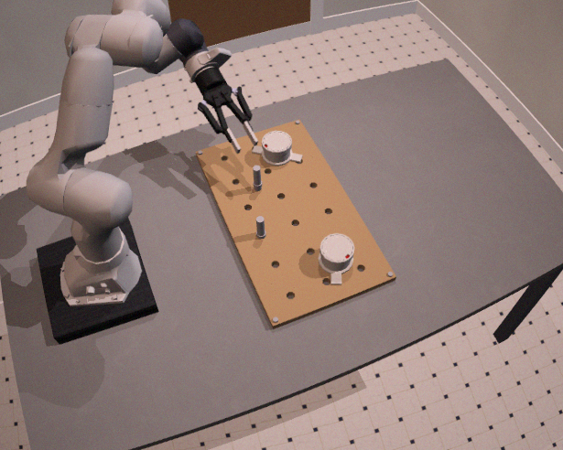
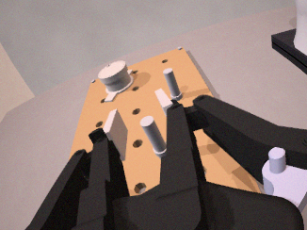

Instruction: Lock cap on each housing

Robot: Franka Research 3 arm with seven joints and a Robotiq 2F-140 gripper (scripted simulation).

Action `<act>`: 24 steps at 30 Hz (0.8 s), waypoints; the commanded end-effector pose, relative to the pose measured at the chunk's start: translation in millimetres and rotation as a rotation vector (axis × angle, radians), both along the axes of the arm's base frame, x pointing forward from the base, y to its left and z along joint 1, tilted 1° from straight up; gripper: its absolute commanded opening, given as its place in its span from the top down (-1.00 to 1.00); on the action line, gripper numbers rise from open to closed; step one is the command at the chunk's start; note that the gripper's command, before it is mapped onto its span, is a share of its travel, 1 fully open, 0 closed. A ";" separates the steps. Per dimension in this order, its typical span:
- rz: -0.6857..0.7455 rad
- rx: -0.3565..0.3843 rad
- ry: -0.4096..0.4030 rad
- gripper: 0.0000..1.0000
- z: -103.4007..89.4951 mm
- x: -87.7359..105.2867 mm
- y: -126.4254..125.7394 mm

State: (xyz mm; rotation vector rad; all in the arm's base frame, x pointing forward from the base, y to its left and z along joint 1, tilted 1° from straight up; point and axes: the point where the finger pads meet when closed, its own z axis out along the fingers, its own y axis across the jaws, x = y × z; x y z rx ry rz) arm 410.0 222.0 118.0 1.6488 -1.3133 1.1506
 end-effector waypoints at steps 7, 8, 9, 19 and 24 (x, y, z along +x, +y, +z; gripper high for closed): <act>0.011 0.199 0.041 0.28 -6.0 1.7 6.1; 0.012 0.211 0.043 0.28 -5.7 1.5 6.2; 0.012 0.221 0.044 0.28 -5.5 1.4 6.3; 0.011 0.246 0.050 0.28 -5.6 1.2 6.3; 0.007 0.333 0.080 0.28 -6.7 0.7 6.0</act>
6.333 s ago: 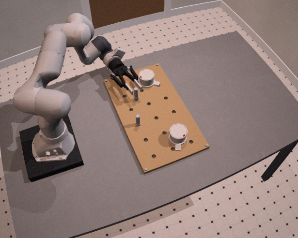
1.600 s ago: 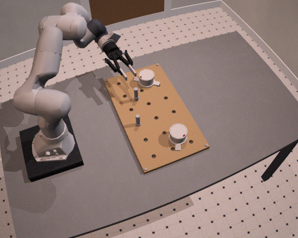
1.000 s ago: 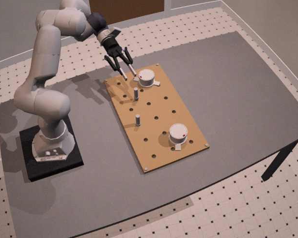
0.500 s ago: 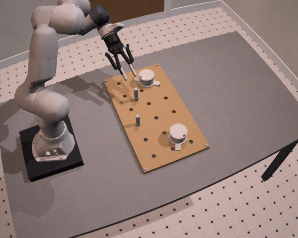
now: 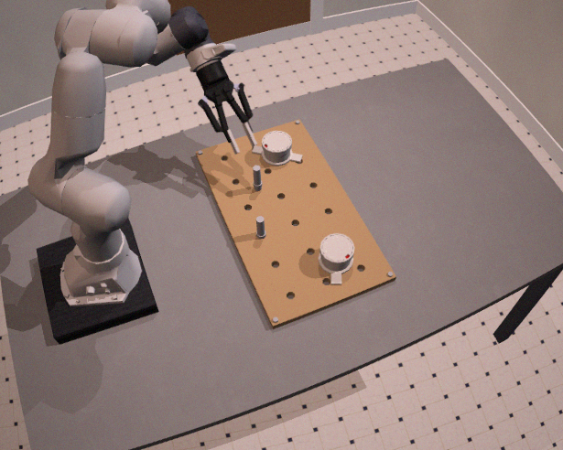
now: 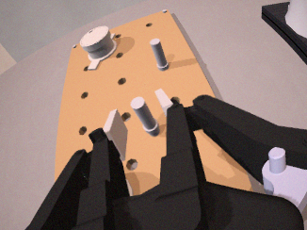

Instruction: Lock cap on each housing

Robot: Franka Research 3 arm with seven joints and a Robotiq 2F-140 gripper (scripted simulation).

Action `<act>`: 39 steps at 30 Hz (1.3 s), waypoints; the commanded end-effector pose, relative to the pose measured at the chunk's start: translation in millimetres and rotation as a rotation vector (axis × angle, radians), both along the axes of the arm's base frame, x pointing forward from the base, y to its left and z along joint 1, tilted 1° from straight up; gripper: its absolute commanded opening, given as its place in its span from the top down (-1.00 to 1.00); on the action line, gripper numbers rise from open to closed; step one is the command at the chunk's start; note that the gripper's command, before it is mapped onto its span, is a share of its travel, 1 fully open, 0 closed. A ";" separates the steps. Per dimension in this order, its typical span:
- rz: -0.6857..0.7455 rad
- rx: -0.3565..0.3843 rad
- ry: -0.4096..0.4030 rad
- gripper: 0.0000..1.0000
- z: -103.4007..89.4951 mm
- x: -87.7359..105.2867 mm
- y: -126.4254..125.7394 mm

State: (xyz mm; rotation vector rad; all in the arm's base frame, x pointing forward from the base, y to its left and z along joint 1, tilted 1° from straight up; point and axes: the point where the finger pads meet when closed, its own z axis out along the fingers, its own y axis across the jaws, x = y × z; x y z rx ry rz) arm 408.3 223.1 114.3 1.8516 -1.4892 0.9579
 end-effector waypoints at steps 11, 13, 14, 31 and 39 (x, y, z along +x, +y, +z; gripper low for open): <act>0.015 0.258 0.065 0.28 -1.9 2.7 5.3; 0.016 0.274 0.066 0.28 -1.7 2.9 5.3; 0.016 0.277 0.066 0.28 -1.6 3.0 5.3; 0.012 0.477 0.140 0.28 -4.1 -3.2 6.3; 0.016 0.591 0.139 0.28 -1.6 2.9 5.4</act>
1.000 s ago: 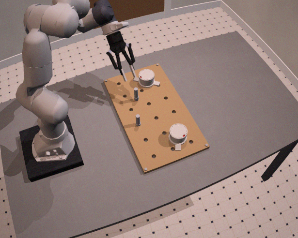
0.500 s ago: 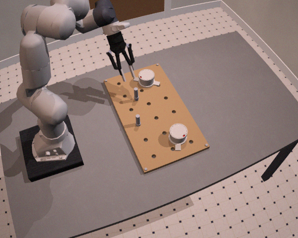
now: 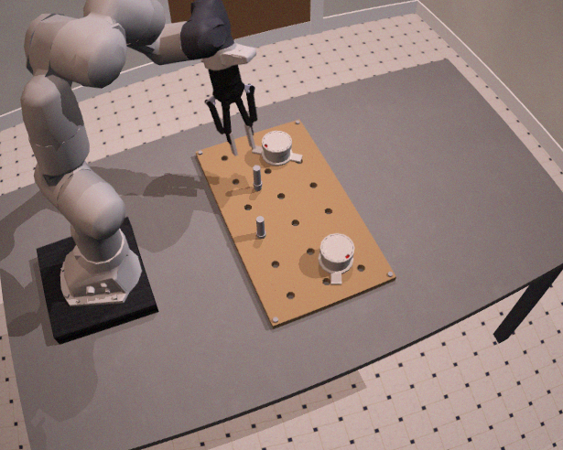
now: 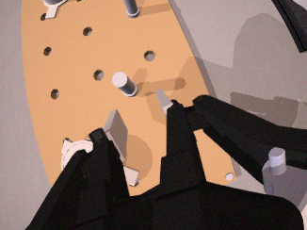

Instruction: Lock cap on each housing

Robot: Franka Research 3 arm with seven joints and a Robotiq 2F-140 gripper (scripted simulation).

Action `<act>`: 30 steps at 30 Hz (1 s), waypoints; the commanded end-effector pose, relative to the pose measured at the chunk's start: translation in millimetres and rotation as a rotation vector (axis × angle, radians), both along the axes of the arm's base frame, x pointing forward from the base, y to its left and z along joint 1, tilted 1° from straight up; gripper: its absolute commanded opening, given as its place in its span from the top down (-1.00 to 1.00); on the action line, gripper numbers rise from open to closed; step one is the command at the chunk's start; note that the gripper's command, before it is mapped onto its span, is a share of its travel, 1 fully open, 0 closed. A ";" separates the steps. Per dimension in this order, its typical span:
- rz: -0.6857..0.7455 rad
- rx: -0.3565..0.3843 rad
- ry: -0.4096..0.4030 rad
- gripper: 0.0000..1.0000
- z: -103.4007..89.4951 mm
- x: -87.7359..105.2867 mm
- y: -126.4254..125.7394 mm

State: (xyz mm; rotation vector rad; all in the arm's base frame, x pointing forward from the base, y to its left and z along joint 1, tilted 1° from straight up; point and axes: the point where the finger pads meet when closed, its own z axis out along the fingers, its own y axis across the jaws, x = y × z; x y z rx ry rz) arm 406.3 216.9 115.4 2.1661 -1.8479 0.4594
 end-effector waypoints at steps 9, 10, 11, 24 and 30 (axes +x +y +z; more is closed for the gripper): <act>0.074 0.085 0.036 0.28 -4.0 2.6 11.7; 0.075 0.098 0.044 0.28 -4.7 1.4 11.8; 0.075 0.115 0.054 0.28 -5.4 0.0 11.9; 0.075 0.358 0.090 0.28 -3.9 2.7 12.3; 0.073 0.380 0.084 0.28 -2.7 5.0 11.5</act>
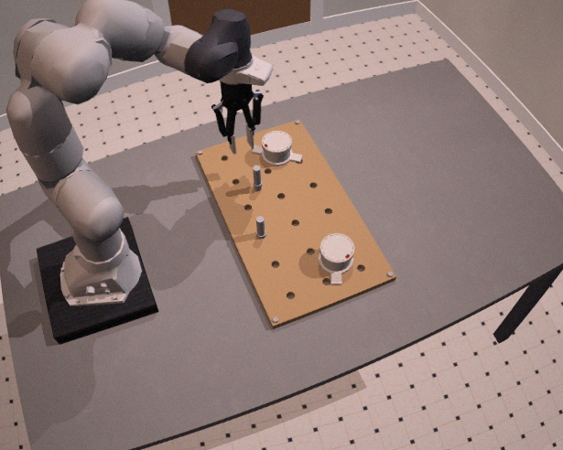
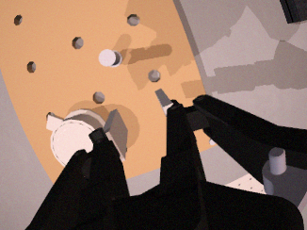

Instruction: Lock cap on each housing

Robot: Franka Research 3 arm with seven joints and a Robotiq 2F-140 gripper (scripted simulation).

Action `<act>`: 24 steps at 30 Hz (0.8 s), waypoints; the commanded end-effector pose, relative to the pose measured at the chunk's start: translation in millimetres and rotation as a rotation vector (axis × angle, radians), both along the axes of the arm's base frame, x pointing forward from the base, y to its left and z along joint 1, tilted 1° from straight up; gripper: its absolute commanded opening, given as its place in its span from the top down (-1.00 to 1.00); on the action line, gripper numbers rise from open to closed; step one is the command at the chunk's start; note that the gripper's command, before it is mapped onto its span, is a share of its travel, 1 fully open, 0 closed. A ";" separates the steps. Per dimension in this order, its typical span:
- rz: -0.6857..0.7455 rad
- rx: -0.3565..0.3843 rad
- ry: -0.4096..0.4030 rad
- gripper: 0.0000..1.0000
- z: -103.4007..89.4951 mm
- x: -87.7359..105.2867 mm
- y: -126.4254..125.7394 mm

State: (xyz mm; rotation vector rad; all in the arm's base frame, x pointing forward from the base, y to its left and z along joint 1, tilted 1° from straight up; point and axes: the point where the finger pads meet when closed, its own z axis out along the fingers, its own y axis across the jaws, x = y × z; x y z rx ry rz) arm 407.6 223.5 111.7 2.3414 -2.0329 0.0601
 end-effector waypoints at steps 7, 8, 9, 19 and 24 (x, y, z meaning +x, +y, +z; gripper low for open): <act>-0.341 0.036 -0.014 0.28 2.1 10.0 -17.6; -0.376 0.037 -0.013 0.28 2.4 11.6 -24.0; -0.376 0.037 -0.013 0.28 2.4 11.6 -24.0; -0.753 0.061 -0.006 0.28 3.2 19.4 -66.7; -0.914 0.071 -0.004 0.28 3.2 19.5 -67.3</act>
